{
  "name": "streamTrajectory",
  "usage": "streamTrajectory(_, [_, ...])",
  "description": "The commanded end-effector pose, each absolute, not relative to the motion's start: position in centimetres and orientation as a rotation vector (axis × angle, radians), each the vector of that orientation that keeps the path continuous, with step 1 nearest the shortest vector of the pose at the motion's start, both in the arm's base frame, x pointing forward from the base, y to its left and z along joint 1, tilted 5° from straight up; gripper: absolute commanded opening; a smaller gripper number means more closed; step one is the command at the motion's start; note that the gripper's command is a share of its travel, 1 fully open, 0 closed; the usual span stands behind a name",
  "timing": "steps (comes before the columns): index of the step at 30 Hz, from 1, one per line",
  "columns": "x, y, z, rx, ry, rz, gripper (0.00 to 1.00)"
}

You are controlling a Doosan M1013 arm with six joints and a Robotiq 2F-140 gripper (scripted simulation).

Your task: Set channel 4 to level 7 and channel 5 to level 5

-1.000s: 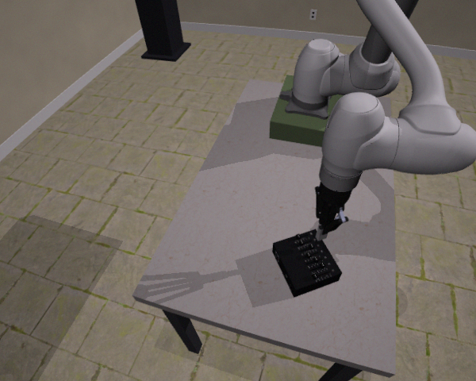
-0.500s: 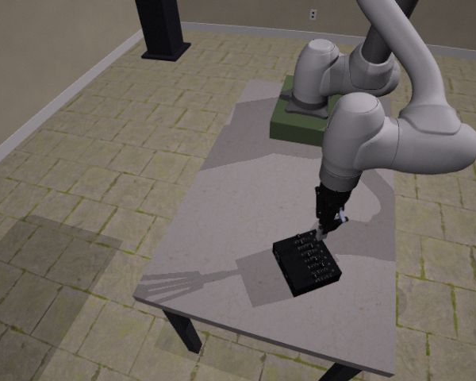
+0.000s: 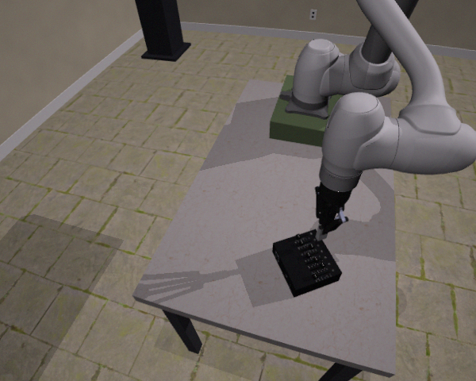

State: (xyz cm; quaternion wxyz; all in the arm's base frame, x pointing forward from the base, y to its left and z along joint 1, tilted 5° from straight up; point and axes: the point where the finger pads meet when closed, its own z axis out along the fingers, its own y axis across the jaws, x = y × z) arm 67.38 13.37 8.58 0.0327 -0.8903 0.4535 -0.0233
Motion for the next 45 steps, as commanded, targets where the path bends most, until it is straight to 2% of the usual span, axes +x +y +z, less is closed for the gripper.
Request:
streamTrajectory(1, [67.4, 13.4, 8.6, -2.74, 1.396, -0.072, 0.1])
streamTrajectory(45, [67.5, 13.5, 6.5, -2.74, 1.396, -0.072, 0.1])
